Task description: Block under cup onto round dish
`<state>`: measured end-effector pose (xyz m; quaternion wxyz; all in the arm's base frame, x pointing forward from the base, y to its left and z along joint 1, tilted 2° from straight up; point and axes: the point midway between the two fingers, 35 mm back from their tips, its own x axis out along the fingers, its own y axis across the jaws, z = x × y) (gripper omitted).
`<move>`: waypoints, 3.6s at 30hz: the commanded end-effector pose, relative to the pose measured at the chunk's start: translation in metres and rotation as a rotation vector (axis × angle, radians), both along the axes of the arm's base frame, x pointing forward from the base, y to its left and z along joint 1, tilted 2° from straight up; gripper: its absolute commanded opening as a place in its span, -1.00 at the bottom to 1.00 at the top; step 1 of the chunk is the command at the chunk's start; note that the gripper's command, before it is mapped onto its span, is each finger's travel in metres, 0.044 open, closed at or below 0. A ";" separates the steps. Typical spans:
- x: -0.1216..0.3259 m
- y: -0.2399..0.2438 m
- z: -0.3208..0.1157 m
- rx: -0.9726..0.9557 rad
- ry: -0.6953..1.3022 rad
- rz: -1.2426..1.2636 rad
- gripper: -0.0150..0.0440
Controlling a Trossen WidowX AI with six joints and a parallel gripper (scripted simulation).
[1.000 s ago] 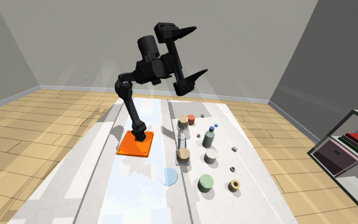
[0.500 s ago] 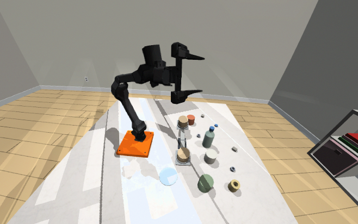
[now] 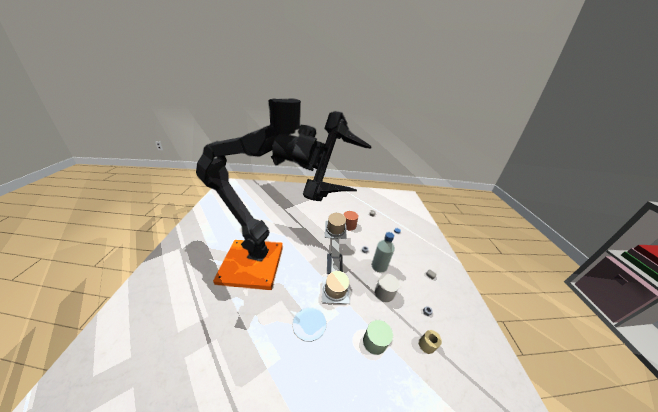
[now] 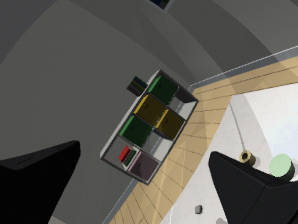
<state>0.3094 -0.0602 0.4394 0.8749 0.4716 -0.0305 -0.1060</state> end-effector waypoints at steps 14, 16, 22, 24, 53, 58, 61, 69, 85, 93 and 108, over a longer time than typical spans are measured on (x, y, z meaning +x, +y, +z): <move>-0.033 0.051 -0.082 -0.330 0.331 0.228 1.00; -0.038 0.056 -0.091 -0.373 0.367 0.261 1.00; -0.056 0.071 -0.120 -0.503 0.467 0.367 1.00; -0.063 0.075 -0.130 -0.547 0.498 0.405 1.00; -0.114 0.094 -0.209 -0.802 0.829 0.721 1.00; -0.098 0.088 -0.212 -0.666 0.922 0.658 1.00; -0.088 0.083 -0.215 -0.584 0.975 0.616 1.00; -0.063 0.069 -0.225 -0.364 1.106 0.488 1.00; -0.015 0.030 -0.261 0.072 1.319 0.169 1.00; 0.004 0.005 -0.287 0.284 1.401 -0.018 1.00; 0.014 -0.013 -0.319 0.426 1.449 -0.155 1.00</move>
